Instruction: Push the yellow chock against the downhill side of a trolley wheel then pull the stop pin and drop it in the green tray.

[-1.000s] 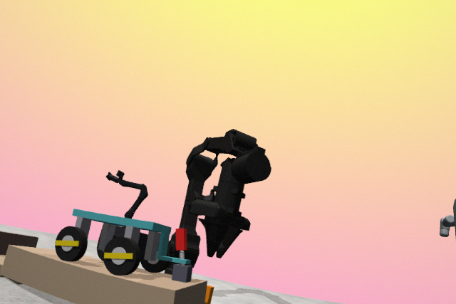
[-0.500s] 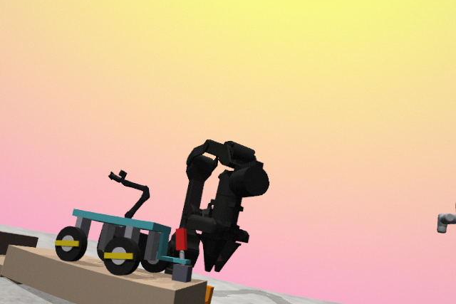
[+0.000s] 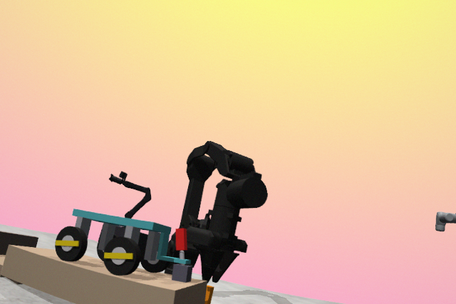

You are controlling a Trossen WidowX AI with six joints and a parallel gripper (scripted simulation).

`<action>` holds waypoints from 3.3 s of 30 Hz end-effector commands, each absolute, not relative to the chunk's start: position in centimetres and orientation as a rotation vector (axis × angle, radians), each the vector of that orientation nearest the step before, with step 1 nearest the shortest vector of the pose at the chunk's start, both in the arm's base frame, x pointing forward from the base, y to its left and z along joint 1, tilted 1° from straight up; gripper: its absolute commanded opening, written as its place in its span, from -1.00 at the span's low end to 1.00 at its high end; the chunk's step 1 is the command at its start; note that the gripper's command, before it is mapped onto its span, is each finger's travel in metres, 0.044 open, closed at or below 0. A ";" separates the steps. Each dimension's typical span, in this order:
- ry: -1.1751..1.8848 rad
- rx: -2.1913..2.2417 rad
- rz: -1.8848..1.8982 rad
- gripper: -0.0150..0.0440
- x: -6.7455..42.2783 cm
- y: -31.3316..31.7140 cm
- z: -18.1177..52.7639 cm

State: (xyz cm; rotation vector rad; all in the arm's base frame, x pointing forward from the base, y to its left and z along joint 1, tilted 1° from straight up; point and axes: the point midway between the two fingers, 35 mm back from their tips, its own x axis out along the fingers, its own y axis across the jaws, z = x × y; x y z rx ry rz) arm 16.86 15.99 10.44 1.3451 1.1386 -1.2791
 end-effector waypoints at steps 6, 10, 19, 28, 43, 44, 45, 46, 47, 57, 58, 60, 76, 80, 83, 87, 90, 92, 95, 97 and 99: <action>1.143 1.348 -1.283 0.15 16.8 16.1 9.0; 1.143 1.348 -1.283 0.15 16.8 16.1 8.3; 1.143 1.348 -1.283 0.15 16.9 16.1 7.6; 1.143 1.348 -1.283 0.15 16.9 16.2 6.1; 1.139 1.344 -1.280 -0.43 16.9 16.1 6.1; 1.139 1.344 -1.280 -0.45 16.9 16.1 6.1; 1.139 1.344 -1.280 -0.49 16.9 16.1 6.1; 1.140 1.345 -1.281 -0.49 16.9 16.1 6.4; 1.140 1.345 -1.281 -0.49 16.9 16.1 6.7; 1.143 1.348 -1.283 -0.49 16.7 15.8 10.3; 1.143 1.348 -1.283 -0.49 16.7 15.8 10.6; 1.143 1.348 -1.283 -0.49 16.7 15.7 11.2; 1.143 1.348 -1.283 -0.49 16.6 15.6 16.3; 1.143 1.348 -1.283 -0.49 16.6 15.6 17.6; 1.143 1.348 -1.283 -0.49 16.6 15.6 18.6; 1.143 1.348 -1.283 -0.49 16.5 15.7 19.8; 1.143 1.348 -1.283 -0.49 16.5 15.7 20.5; 1.143 1.348 -1.283 -0.49 16.5 15.8 20.5; 1.143 1.348 -1.283 -0.49 16.5 15.8 20.5; 1.154 1.331 -1.266 -0.49 16.5 15.8 20.5; 1.180 1.291 -1.226 -0.49 16.5 15.8 20.5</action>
